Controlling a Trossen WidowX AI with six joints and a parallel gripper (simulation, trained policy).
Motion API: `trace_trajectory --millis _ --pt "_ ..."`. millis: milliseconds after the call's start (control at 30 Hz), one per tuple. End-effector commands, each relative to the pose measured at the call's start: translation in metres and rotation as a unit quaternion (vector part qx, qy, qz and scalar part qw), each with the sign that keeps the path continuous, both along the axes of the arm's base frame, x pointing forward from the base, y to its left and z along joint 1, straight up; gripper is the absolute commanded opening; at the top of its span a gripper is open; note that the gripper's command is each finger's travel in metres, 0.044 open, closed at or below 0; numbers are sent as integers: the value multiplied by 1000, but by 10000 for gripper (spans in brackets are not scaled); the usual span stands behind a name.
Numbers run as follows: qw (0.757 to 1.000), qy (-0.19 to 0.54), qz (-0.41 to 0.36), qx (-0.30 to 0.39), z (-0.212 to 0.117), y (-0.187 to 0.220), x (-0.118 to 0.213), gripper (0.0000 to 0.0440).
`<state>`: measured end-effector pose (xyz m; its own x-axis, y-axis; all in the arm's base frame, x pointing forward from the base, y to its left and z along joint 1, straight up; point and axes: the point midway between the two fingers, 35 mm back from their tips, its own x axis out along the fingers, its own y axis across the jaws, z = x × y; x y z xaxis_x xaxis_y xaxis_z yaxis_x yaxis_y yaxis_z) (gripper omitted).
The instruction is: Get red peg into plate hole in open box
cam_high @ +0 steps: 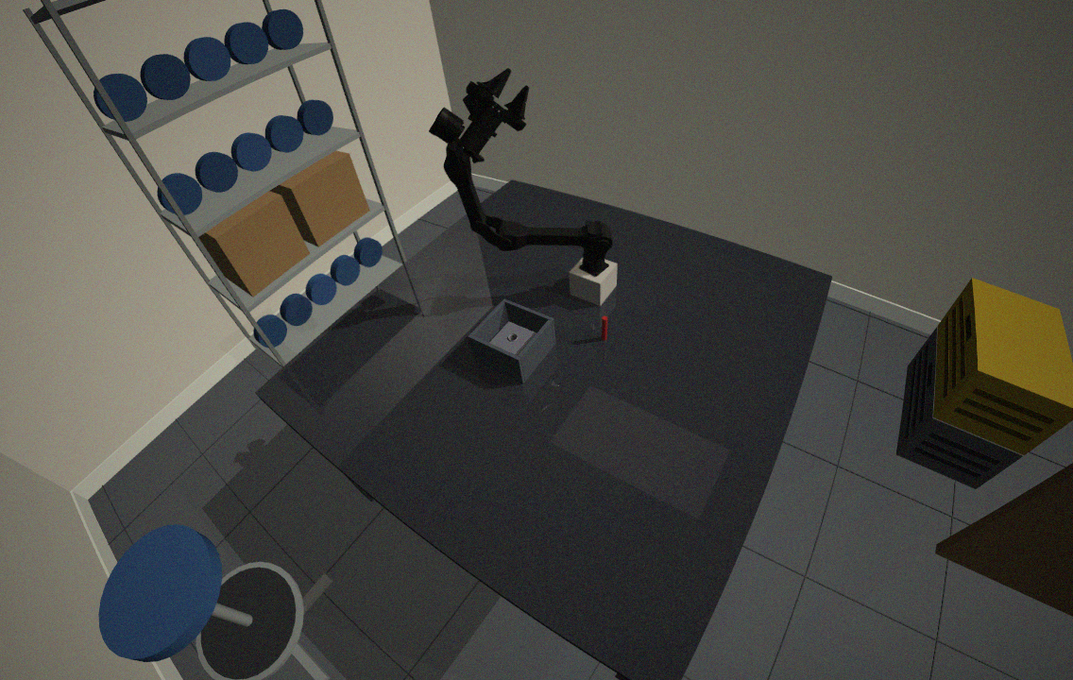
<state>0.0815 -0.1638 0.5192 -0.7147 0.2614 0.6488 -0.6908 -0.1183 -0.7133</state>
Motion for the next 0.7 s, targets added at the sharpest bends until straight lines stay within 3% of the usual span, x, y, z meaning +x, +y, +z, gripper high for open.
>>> trace_trajectory --millis 0,67,333,667 --pt "1000 0 -6 -11 0 4 -4 418" --pt "999 -3 -17 -41 -1 14 -17 440" --pt "983 -17 -58 -173 -12 62 -63 440" --pt "936 -5 -111 -334 -36 126 -99 440"
